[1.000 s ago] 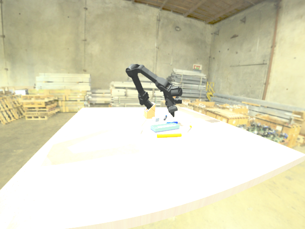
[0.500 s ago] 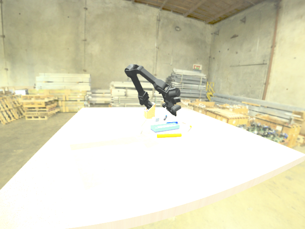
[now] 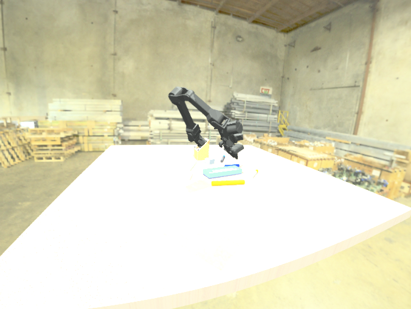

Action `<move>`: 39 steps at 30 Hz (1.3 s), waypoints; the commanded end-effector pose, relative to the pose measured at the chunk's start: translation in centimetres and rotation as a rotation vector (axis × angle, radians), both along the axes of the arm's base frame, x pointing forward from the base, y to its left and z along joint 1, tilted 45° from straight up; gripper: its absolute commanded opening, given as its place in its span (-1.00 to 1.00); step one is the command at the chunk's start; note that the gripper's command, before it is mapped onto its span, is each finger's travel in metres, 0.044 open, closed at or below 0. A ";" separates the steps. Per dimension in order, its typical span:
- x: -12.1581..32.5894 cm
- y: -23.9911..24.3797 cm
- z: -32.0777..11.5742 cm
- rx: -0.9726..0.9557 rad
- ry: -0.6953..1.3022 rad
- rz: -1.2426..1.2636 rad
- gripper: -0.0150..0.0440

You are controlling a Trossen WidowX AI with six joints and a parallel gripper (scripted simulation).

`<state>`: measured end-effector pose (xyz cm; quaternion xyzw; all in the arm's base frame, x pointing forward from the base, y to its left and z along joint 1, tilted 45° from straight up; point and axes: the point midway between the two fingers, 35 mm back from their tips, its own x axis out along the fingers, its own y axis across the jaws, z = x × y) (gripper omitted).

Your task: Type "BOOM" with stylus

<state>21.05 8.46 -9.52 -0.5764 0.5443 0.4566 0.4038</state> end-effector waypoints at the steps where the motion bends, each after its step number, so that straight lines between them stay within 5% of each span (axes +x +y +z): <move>1: 0.0 -0.3 -0.3 0.000 0.001 0.002 0.02; 39: 0.1 -2.6 -2.5 -0.002 0.001 0.002 0.02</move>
